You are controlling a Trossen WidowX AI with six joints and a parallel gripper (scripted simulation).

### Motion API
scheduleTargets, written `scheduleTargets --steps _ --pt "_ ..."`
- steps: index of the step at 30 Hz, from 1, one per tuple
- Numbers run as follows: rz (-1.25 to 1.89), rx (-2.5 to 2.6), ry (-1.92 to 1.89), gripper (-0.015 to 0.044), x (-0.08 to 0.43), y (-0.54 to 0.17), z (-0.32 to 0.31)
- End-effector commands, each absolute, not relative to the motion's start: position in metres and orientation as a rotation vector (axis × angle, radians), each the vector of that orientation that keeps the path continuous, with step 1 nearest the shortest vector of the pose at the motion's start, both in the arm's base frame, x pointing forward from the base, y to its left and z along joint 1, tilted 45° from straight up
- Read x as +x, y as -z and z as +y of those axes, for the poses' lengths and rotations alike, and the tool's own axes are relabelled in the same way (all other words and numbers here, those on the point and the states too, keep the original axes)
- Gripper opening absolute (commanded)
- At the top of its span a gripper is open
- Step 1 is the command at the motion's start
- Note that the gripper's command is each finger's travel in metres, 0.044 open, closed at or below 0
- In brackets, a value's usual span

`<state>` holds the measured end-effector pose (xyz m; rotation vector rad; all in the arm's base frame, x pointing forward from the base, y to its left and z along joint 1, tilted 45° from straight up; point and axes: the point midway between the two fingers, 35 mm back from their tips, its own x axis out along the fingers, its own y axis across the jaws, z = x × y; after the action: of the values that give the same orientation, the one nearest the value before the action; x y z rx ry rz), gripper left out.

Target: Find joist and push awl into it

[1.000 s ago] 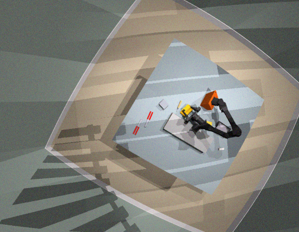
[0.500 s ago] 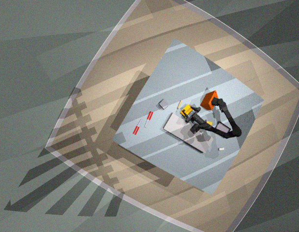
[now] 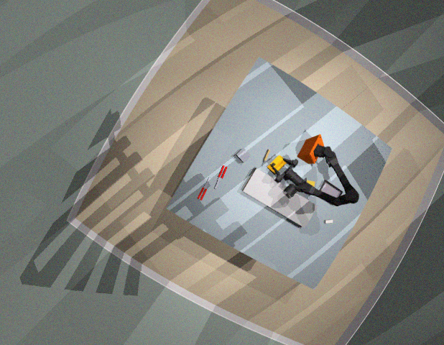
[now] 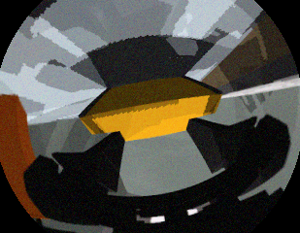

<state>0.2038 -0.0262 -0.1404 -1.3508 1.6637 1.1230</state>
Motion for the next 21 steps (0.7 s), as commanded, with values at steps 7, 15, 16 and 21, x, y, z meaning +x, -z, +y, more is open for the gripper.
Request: scheduleTargets --steps 7,15,16,21 --pt "1.654 -1.345 -1.133 0.0378 0.2041 0.1406 -0.0239" --pt "1.663 -1.351 -1.123 0.0378 0.2038 0.1403 -0.0261" --pt "1.663 -1.351 -1.123 0.0378 0.2038 0.1403 -0.0261" --pt "1.664 -1.351 -1.123 0.044 0.2038 0.1403 -0.026"
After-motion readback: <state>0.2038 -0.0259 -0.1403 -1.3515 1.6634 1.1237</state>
